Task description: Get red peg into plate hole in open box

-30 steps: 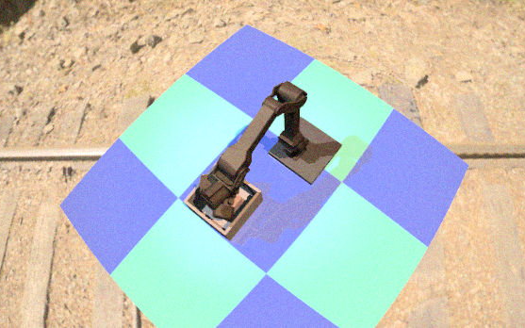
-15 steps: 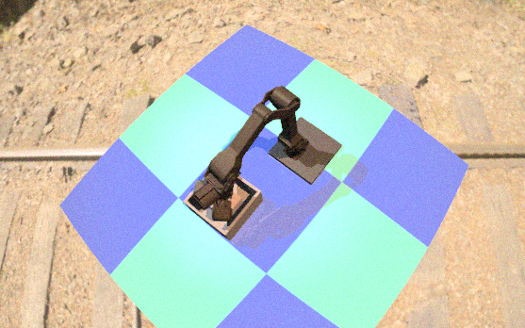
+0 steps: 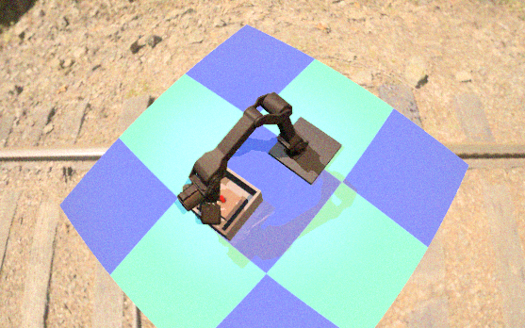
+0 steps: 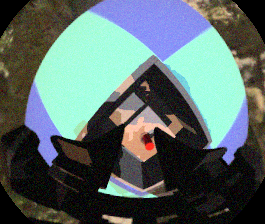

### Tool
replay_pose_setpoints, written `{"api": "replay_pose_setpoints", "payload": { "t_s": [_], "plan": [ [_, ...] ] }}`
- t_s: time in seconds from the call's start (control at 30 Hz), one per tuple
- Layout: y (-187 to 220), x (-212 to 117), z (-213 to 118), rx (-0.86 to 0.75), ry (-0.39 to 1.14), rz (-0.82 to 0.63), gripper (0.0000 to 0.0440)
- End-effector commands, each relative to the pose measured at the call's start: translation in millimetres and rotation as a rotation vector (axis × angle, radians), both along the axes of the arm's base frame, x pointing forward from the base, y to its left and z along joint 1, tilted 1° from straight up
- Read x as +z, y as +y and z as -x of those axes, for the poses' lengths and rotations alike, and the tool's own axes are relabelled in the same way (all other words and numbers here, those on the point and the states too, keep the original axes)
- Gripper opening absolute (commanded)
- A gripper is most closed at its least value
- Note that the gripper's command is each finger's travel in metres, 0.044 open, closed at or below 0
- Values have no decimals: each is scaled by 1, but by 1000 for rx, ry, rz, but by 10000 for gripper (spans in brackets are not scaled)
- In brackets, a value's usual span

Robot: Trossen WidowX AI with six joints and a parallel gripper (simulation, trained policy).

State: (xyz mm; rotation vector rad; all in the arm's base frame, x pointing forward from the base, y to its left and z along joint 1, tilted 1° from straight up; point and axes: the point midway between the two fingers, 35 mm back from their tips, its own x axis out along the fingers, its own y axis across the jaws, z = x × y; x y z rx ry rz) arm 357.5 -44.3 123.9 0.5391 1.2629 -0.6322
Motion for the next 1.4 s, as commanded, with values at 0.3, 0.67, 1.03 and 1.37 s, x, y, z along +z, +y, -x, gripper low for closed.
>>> {"api": "replay_pose_setpoints", "payload": {
  "t_s": [0.3, 0.67, 1.03, 1.37],
  "plan": [
    [3, 26, -25, -18, 70, -58, 228],
    [13, 46, -35, -58, 164, -101, 245],
    [22, 46, -58, -74, 153, -103, 254],
    [29, 38, -68, -59, 156, -81, 263]
  ]
}}
